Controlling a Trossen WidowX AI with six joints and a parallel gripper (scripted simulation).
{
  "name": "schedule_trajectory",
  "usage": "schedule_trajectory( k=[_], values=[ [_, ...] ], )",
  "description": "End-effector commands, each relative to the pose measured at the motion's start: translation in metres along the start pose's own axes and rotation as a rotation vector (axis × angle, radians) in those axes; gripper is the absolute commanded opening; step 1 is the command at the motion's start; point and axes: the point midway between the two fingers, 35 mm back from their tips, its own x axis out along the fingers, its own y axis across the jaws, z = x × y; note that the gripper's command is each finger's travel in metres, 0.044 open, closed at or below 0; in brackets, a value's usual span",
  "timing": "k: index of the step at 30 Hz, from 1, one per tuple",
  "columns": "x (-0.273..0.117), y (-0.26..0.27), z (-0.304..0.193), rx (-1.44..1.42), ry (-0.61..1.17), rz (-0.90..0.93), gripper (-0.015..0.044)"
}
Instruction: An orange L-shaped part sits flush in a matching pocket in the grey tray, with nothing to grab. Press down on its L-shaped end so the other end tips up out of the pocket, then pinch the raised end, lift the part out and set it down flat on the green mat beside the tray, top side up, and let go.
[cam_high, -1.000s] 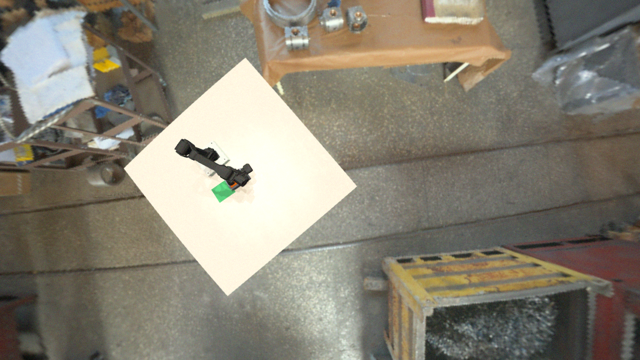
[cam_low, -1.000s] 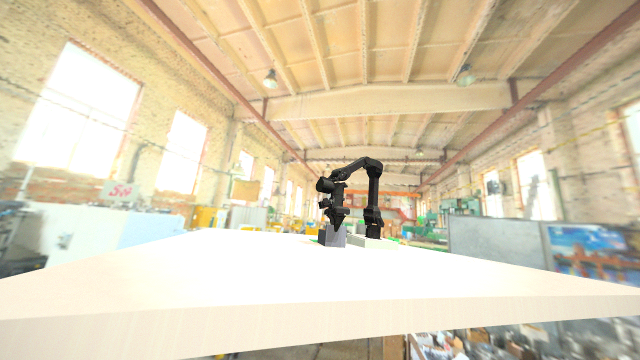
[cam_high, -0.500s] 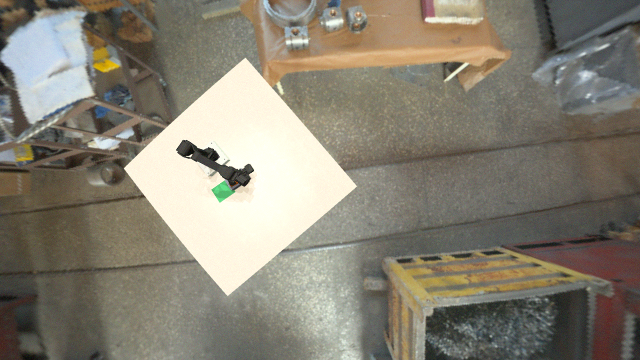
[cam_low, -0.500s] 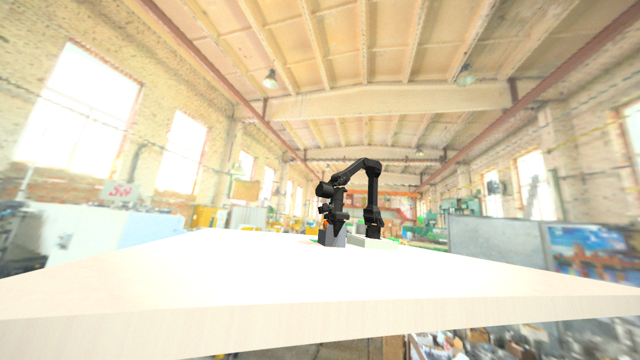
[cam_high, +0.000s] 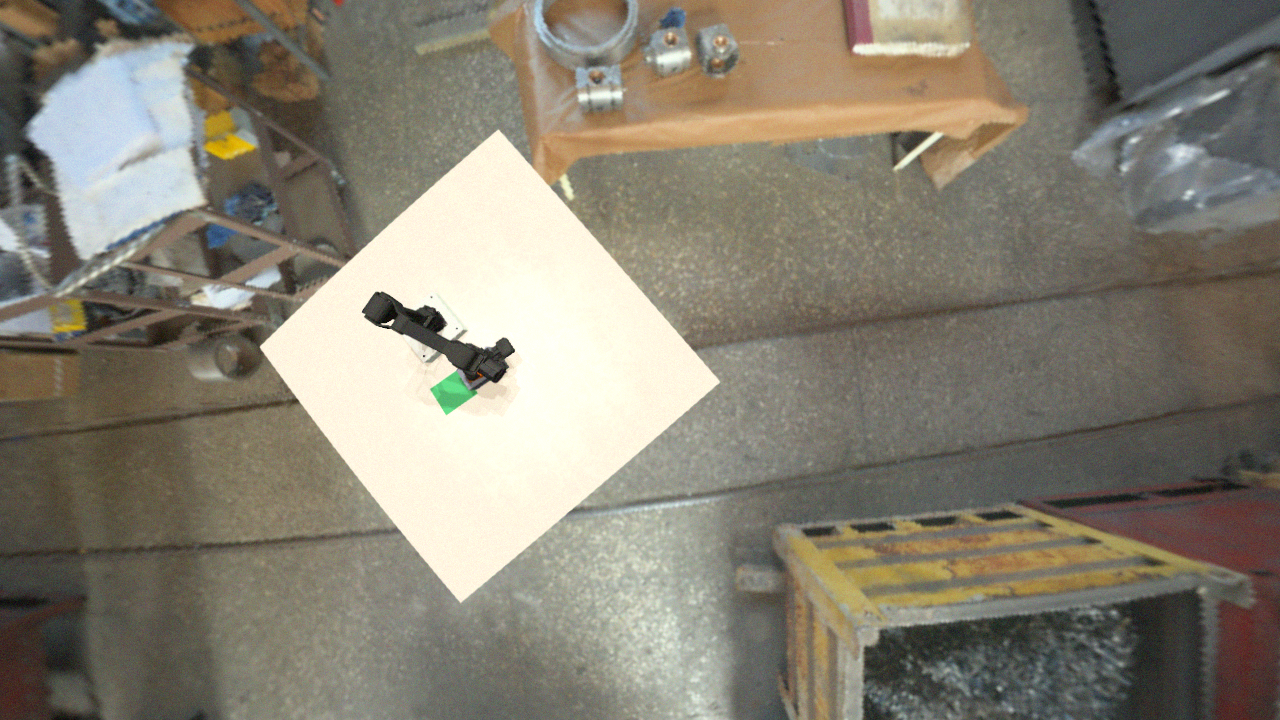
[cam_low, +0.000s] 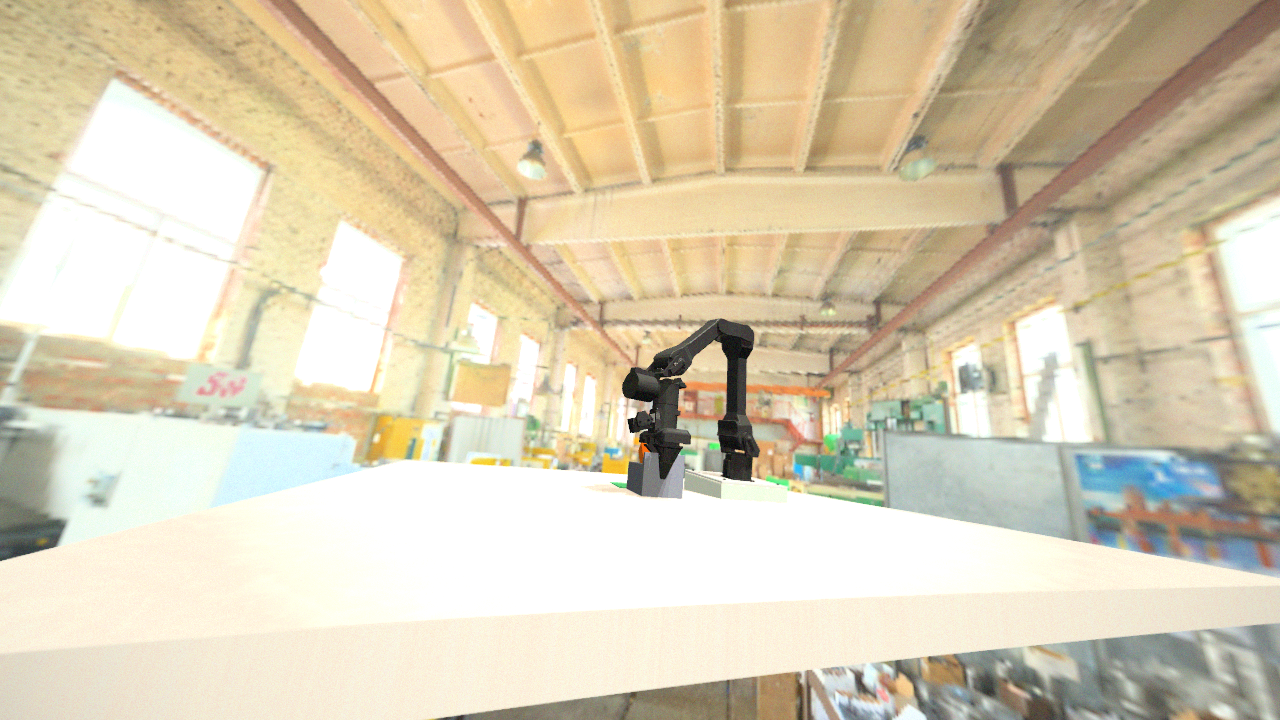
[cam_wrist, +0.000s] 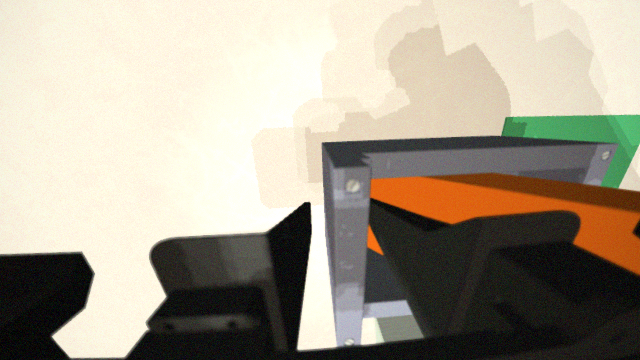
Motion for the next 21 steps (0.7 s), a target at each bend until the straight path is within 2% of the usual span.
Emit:
schedule_trajectory(
  k=[1,18,21],
  values=[
    [0.002,-0.001,-0.001,0.004,0.005,-0.007,0.0180],
    [-0.012,0.011,-0.001,0.004,0.005,-0.005,0.0180],
    [-0.026,0.010,0.001,0.004,0.004,-0.006,0.0180]
  ],
)
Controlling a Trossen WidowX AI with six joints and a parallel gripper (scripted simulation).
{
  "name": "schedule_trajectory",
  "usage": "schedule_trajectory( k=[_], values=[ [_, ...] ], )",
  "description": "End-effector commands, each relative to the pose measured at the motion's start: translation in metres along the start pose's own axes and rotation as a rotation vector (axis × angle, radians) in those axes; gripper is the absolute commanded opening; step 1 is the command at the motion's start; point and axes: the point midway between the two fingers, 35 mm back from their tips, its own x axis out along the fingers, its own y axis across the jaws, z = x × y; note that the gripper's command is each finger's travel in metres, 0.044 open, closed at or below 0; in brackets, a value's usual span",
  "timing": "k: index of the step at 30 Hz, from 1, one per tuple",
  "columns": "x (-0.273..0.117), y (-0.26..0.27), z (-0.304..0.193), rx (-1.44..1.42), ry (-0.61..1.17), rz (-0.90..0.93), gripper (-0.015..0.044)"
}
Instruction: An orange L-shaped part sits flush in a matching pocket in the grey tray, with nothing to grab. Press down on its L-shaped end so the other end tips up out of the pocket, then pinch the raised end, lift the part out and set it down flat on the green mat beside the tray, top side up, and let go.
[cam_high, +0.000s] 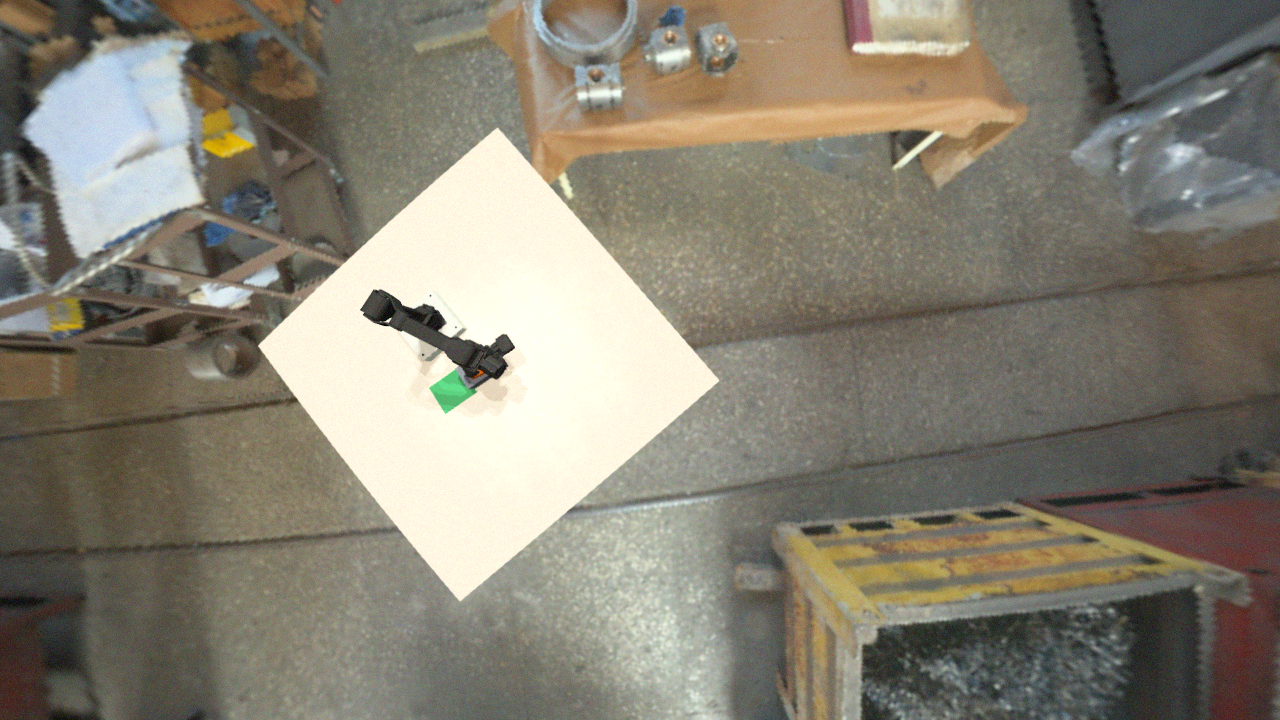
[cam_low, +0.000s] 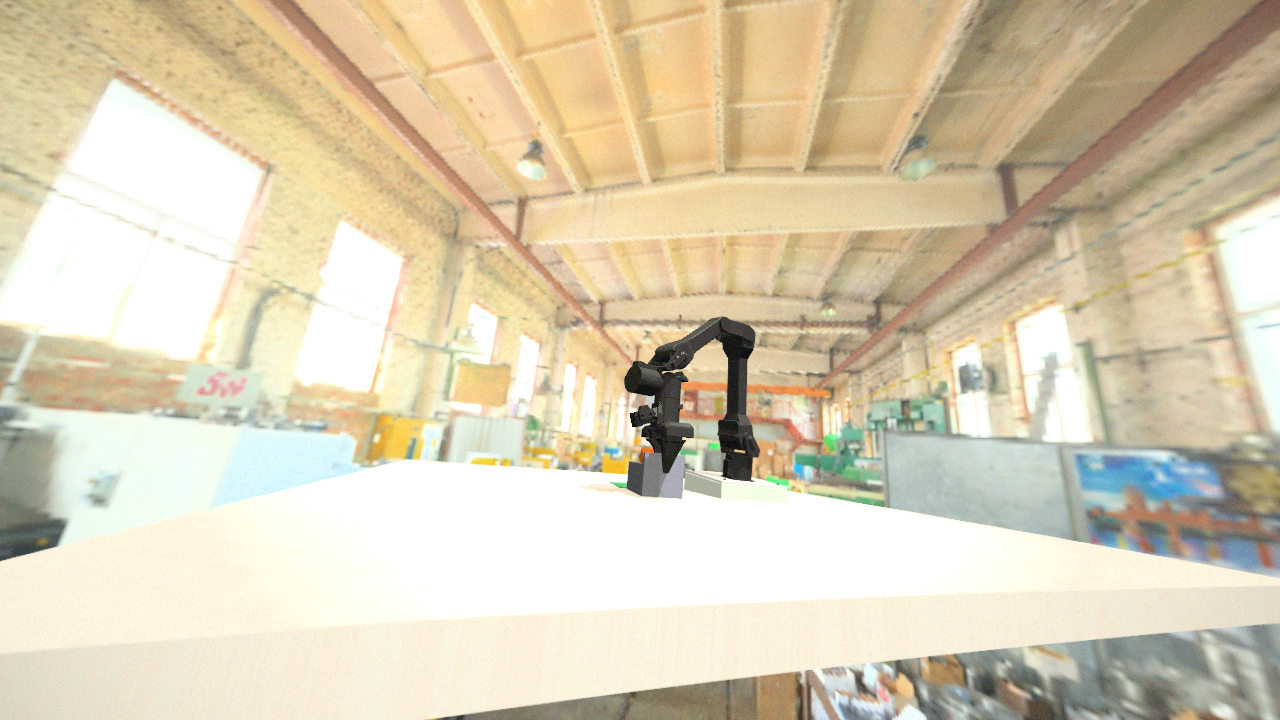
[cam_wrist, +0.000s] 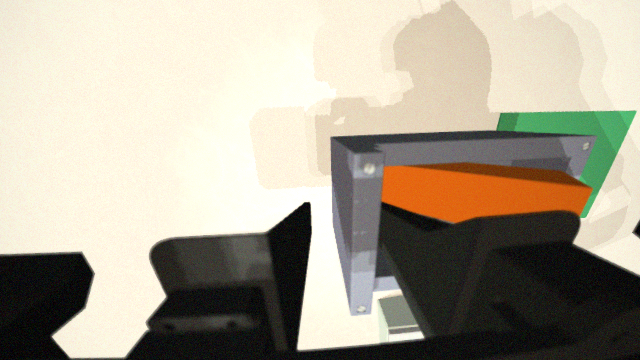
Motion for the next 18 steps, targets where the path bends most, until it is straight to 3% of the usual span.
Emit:
schedule_trajectory(
  k=[1,7,18],
  values=[
    [-0.021,0.000,0.004,0.002,-0.008,-0.002,0.0180],
    [-0.092,-0.010,0.001,0.002,-0.008,-0.003,0.0180],
    [-0.092,-0.008,0.002,0.004,-0.020,0.006,0.0180]
  ],
)
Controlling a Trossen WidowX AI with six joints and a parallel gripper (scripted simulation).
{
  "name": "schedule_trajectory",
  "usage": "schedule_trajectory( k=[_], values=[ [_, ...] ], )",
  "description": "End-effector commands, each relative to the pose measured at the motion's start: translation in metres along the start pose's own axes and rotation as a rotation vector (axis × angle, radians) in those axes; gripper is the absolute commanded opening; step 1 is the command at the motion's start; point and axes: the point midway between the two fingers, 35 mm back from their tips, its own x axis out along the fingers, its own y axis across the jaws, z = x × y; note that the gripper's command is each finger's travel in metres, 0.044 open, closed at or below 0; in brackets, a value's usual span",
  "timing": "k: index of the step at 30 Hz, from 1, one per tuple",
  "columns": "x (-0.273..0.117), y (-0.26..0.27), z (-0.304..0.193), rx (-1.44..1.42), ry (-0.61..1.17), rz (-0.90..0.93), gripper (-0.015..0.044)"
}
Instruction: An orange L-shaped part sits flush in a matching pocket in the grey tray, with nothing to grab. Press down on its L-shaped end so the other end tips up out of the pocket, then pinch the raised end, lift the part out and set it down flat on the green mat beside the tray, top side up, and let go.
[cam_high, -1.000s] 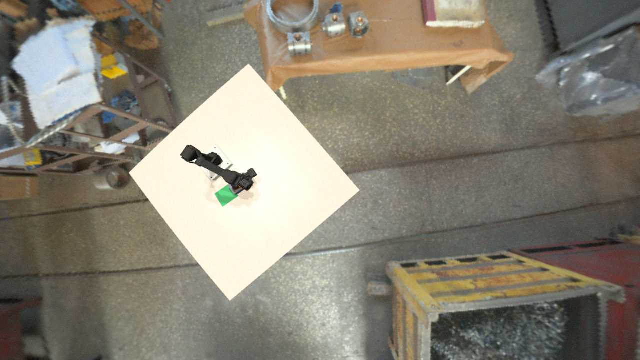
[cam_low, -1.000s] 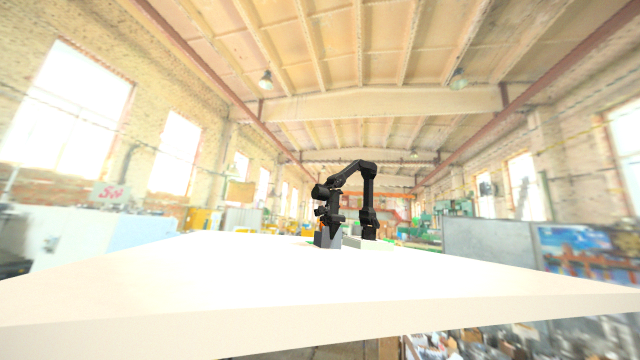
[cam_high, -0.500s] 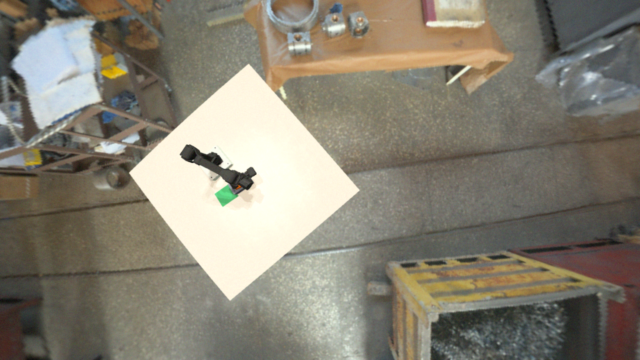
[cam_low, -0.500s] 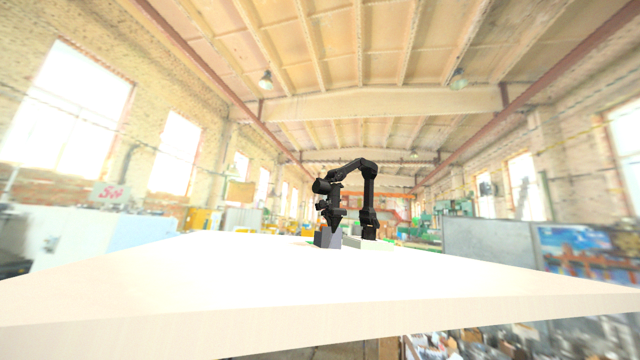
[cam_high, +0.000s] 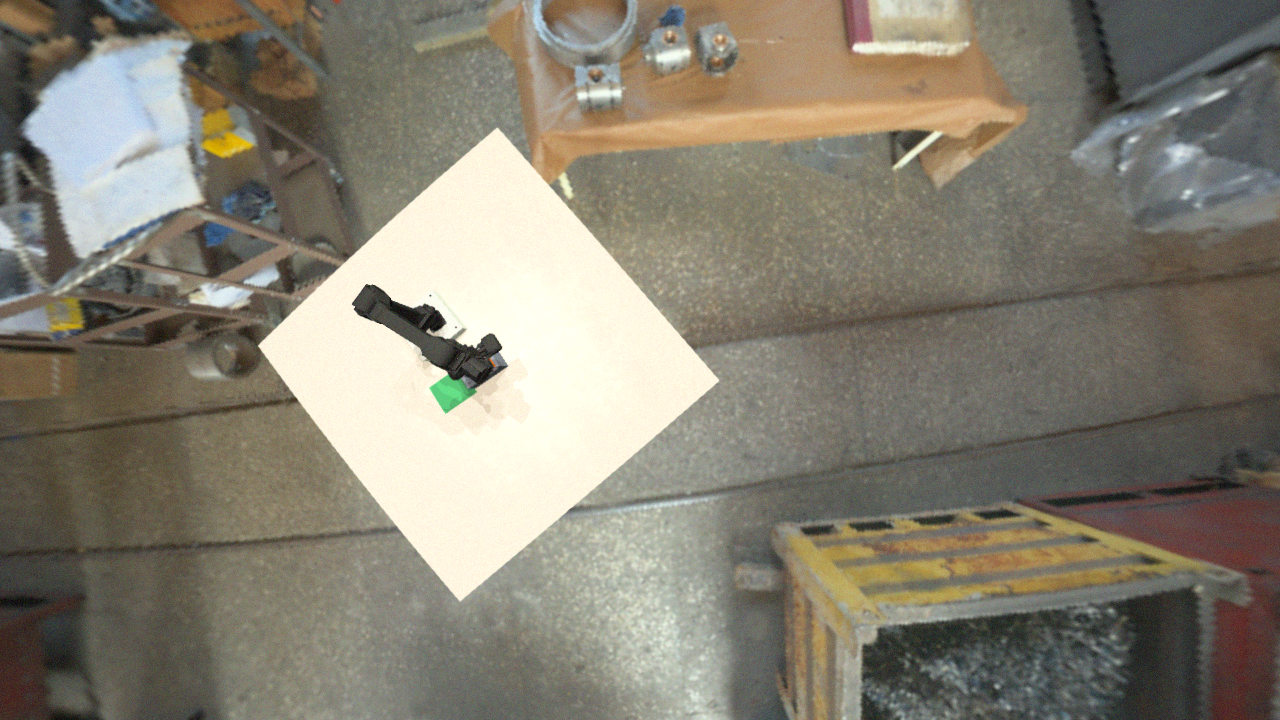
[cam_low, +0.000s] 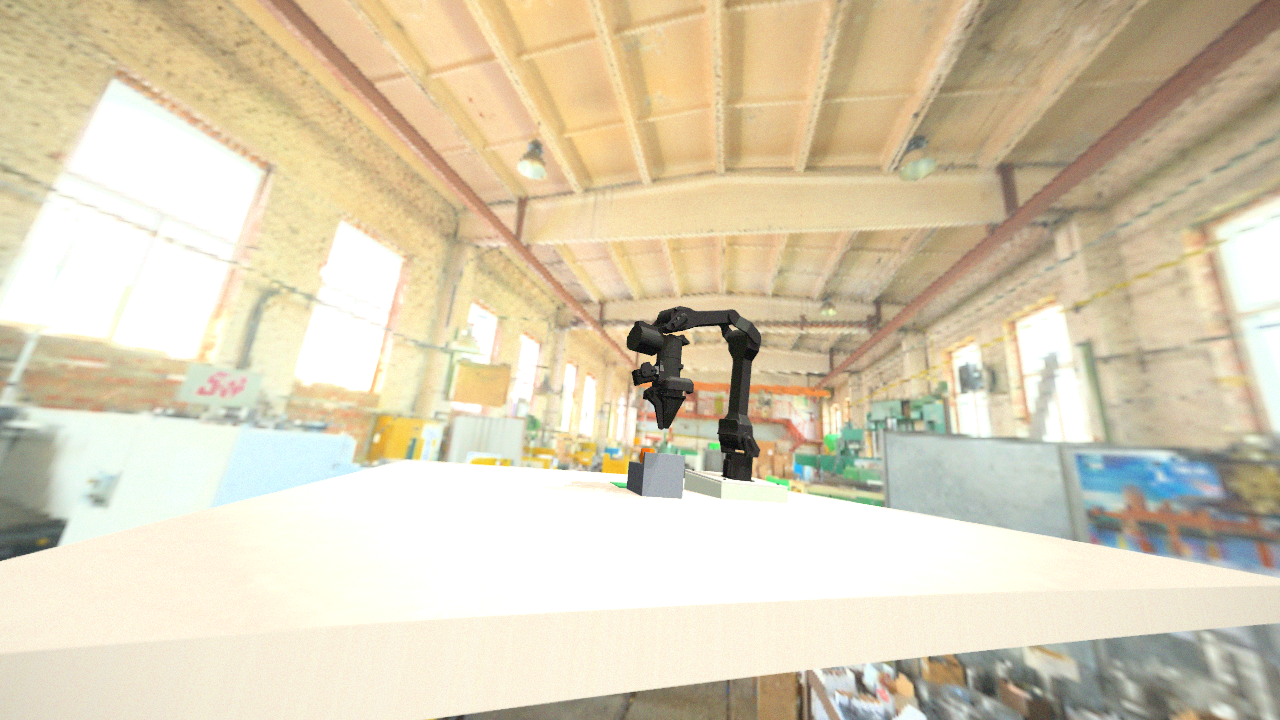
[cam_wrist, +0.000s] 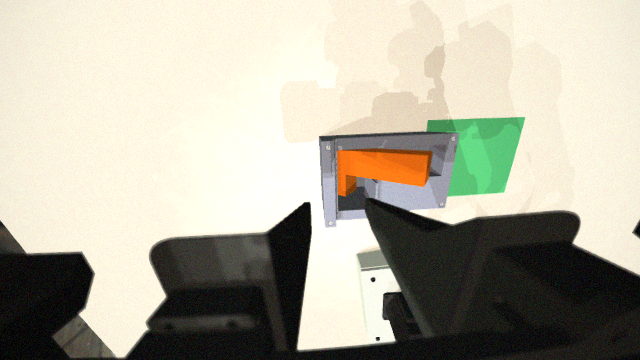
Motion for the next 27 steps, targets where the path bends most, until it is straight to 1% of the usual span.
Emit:
schedule_trajectory(
  k=[1,19,23,27],
  values=[
    [0.000,0.000,0.000,0.000,-0.003,0.001,0.0180],
    [0.000,0.000,0.000,0.000,-0.003,0.001,0.0180],
    [0.000,-0.006,0.002,-0.130,-0.003,-0.001,0.0280],
    [-0.001,-0.022,0.006,-0.440,0.000,-0.005,0.0280]
  ],
)
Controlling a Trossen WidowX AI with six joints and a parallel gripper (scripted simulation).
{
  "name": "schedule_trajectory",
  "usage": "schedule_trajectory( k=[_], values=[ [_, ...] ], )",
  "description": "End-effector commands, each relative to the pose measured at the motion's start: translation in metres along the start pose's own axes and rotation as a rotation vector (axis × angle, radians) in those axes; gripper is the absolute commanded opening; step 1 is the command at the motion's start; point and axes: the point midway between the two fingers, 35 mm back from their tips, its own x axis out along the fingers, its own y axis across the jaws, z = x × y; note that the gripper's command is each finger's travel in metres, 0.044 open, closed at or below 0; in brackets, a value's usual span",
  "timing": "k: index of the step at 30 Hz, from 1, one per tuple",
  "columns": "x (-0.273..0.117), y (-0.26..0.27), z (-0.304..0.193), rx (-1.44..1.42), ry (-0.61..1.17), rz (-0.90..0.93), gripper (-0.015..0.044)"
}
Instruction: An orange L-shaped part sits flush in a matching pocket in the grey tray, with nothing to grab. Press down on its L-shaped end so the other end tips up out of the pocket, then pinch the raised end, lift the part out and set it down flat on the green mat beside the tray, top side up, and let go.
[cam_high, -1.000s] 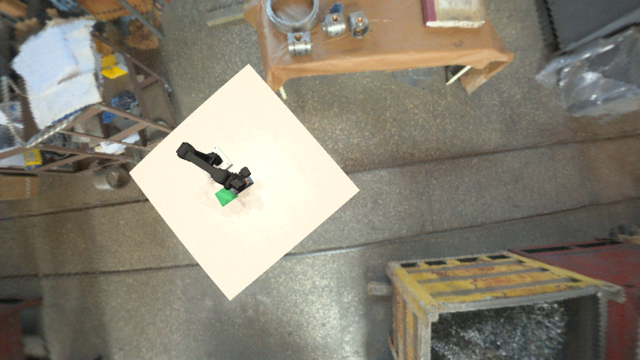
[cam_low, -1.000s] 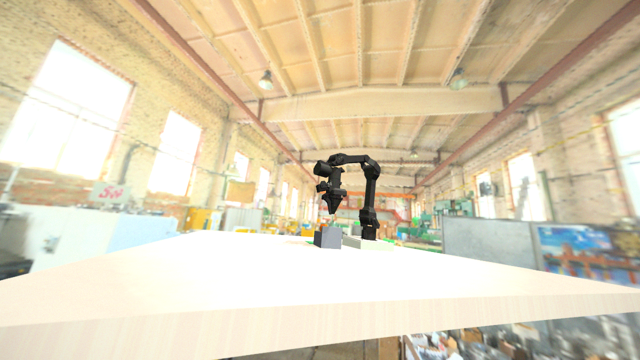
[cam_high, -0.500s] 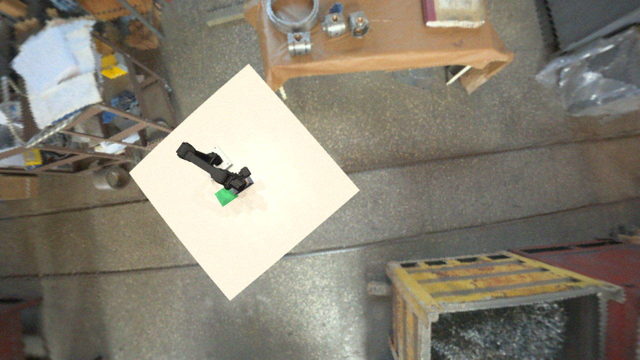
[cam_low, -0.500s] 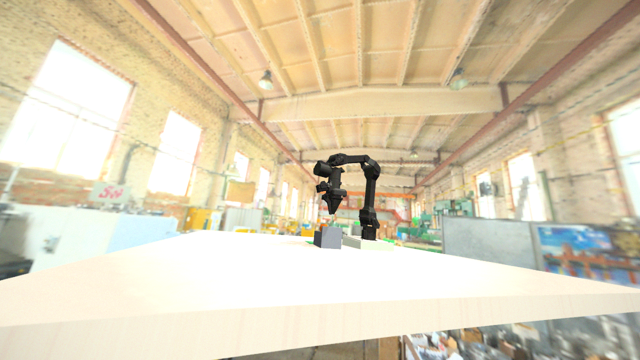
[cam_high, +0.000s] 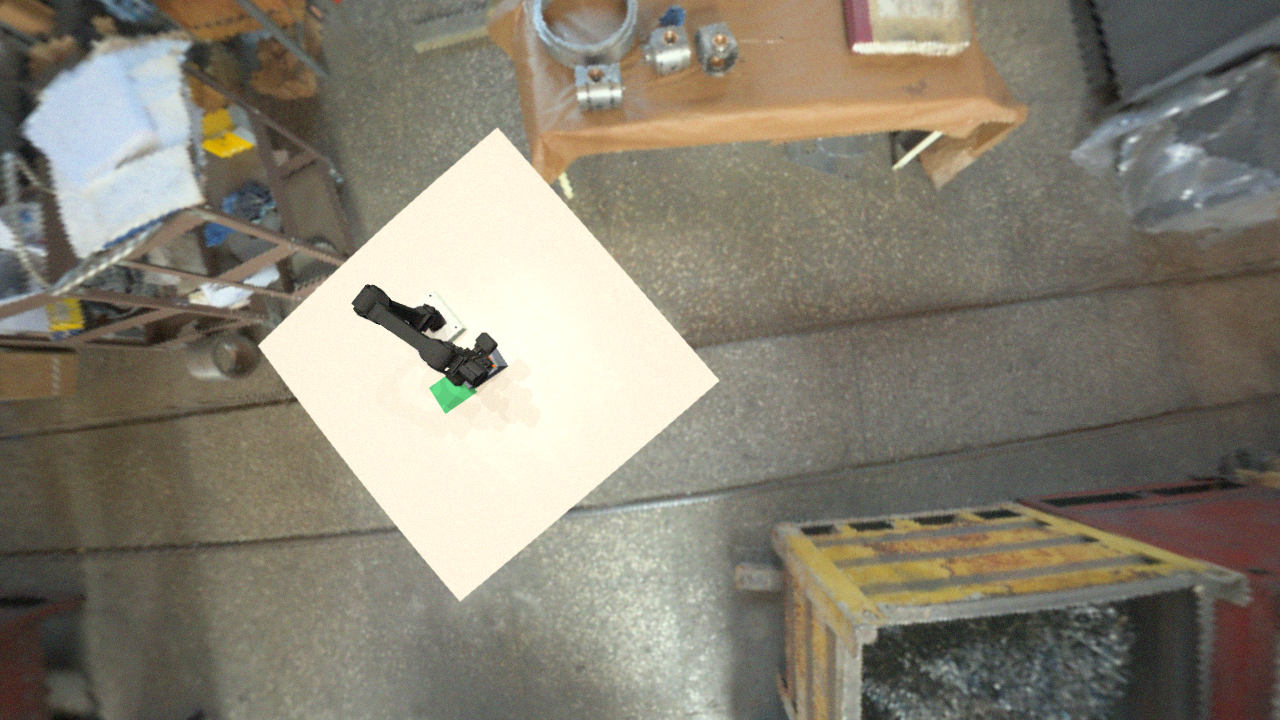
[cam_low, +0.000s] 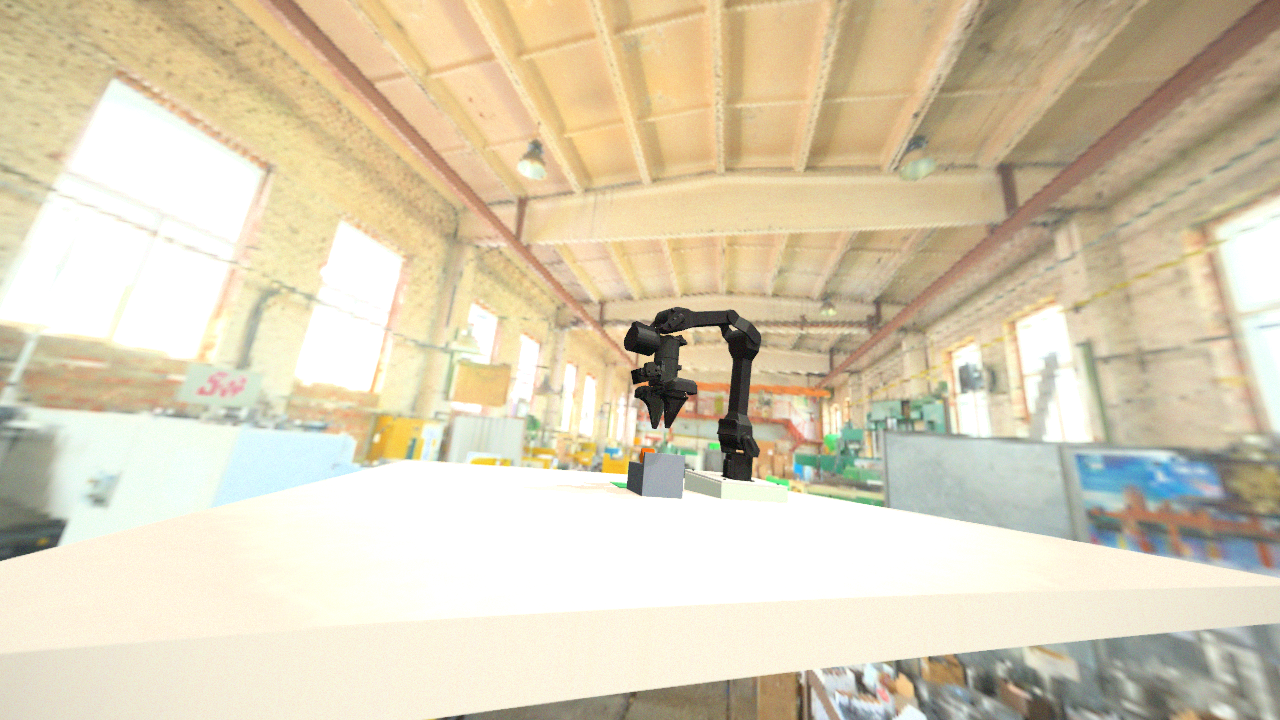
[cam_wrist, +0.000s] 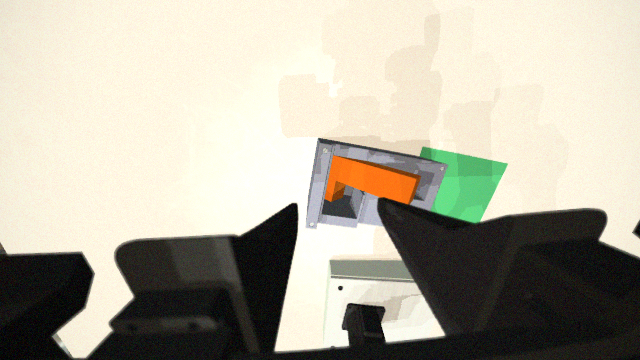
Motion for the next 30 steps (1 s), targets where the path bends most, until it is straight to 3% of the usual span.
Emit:
schedule_trajectory(
  k=[1,11,15,30],
  values=[
    [0.000,-0.017,-0.001,-0.300,0.006,-0.004,0.0280],
    [-0.002,-0.060,-0.007,-1.139,0.019,-0.002,0.0280],
    [-0.003,-0.070,-0.010,-1.334,0.022,0.000,0.0280],
    [-0.003,-0.070,-0.010,-1.349,0.022,0.001,0.0280]
  ],
)
